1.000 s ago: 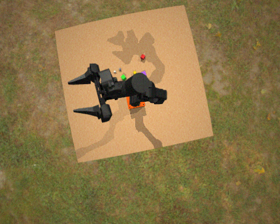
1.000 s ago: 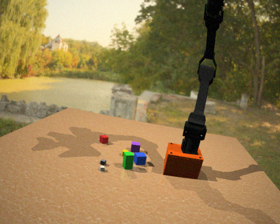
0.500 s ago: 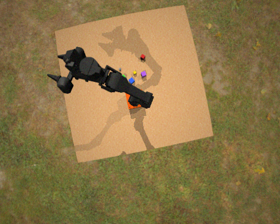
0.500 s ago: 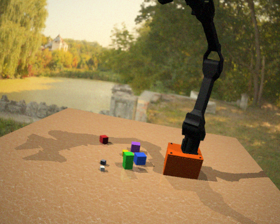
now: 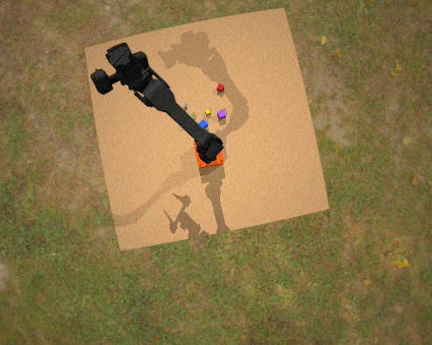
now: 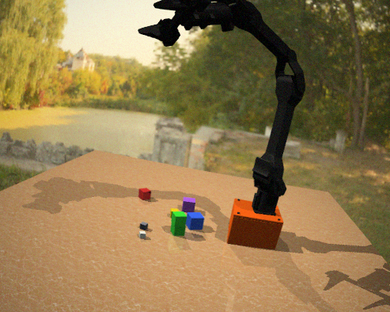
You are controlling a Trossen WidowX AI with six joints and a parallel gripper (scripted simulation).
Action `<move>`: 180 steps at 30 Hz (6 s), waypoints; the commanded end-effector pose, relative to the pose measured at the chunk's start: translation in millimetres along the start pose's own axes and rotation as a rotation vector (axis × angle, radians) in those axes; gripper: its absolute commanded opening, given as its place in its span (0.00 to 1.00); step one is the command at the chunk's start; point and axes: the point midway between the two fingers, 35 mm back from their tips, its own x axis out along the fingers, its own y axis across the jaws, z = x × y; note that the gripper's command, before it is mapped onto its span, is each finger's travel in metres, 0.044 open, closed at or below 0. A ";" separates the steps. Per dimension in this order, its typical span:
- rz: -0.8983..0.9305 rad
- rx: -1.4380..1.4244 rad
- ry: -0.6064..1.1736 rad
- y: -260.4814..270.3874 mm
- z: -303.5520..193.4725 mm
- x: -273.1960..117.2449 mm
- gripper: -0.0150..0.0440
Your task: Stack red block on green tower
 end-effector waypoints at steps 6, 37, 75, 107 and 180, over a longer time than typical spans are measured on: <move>-0.290 0.094 0.122 -121.9 -21.9 44.4 1.00; -1.088 0.853 0.667 -495.2 -231.2 -56.5 1.00; -1.097 0.871 0.678 -537.9 -295.7 -42.0 1.00; -1.097 0.871 0.678 -543.0 -305.6 -38.5 0.56; -1.088 0.871 0.685 -323.7 -268.7 -27.6 0.25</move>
